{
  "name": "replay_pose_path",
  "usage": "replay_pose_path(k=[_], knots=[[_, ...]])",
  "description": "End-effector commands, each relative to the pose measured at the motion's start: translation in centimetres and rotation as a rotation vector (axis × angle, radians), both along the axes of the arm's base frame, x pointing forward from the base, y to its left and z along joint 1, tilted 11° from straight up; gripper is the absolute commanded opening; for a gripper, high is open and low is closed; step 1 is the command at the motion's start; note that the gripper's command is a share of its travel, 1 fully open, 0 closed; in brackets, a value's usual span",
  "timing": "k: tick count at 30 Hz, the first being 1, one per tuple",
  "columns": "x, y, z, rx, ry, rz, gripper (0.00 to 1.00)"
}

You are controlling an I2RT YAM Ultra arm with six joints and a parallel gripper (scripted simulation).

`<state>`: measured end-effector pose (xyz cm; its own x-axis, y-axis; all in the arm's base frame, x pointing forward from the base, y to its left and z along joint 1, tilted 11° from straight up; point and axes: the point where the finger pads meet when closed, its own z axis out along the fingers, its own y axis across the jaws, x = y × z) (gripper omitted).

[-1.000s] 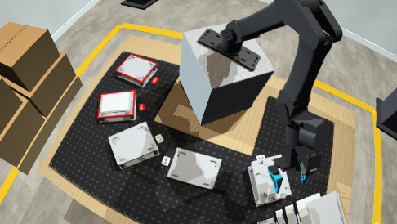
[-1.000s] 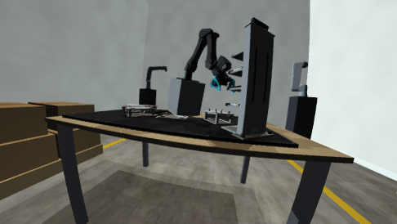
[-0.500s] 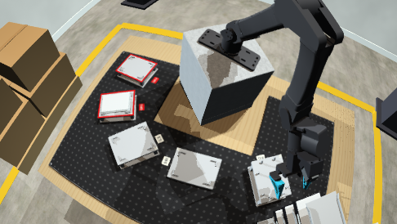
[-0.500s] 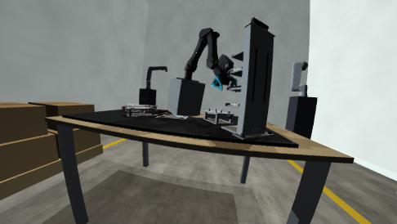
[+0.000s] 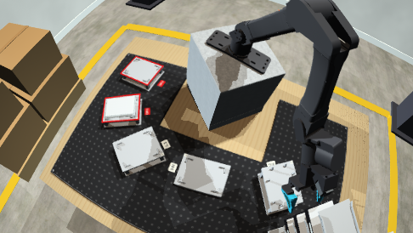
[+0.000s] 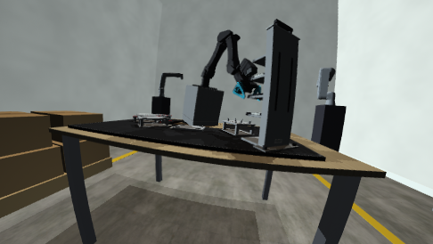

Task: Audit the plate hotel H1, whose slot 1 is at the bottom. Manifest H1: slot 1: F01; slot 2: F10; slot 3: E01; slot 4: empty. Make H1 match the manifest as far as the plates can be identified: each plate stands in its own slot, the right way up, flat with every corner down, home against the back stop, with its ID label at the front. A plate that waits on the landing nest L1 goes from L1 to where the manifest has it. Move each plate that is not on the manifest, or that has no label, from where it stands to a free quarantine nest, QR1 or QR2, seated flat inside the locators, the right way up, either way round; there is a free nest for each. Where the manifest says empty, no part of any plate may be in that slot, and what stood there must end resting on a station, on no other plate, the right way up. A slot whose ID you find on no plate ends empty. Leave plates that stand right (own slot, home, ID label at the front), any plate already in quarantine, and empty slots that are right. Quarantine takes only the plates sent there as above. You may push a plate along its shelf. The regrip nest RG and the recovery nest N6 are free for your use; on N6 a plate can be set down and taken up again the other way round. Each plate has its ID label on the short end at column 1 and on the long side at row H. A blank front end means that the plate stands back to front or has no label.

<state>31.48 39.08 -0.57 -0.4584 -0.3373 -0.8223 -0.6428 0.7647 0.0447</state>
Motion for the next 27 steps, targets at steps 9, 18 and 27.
replay_pose_path(k=[9, 18, 27], knots=[[1.2, 1.0, 1.0, 0.014, -0.013, 0.000, 1.00], [1.9, 1.6, 1.2, 0.014, -0.013, 0.000, 1.00], [2.1, 1.8, 1.3, 0.014, -0.013, 0.000, 0.86]])
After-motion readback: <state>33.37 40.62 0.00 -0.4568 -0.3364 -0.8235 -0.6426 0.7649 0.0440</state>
